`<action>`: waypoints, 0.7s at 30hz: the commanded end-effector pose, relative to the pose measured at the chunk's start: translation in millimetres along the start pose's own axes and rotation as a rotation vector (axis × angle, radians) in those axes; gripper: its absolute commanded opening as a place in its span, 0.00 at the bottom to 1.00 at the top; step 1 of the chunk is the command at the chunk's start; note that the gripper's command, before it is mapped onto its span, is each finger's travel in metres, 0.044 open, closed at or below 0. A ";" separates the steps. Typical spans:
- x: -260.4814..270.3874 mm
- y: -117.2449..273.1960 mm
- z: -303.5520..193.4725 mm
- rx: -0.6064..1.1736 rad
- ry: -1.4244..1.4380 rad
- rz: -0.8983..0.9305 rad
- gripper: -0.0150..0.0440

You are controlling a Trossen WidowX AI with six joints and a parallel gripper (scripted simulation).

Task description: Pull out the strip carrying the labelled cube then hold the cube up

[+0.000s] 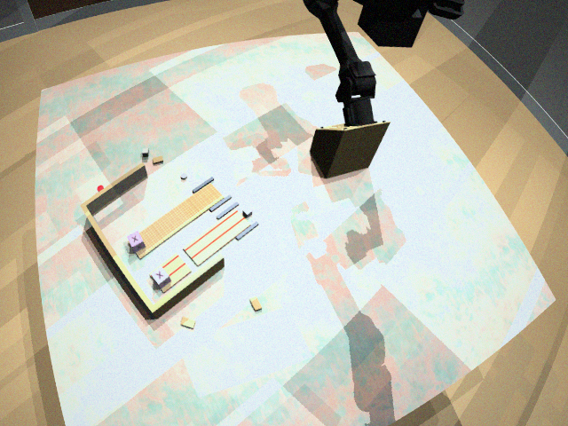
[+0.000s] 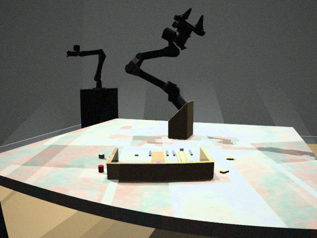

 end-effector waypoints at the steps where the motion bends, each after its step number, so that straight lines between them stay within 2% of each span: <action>1: -28.4 -4.9 36.5 -0.155 0.208 -0.118 0.93; 6: -65.1 -0.4 93.0 -0.352 0.495 -0.333 0.93; 12: -103.3 23.0 158.0 -0.521 0.805 -0.654 0.93; 21: -148.3 90.9 239.1 -0.607 1.150 -1.264 0.93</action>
Point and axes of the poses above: the point midway between the two fingers, 35 mm back from their tips, its own y axis back along the fingers, its own x axis across the jaws, z = x × y, the point moved 8 cm from there along y, back along the fingers, and after that the axes turned 11 degrees about -y, right-handed, at the moved point
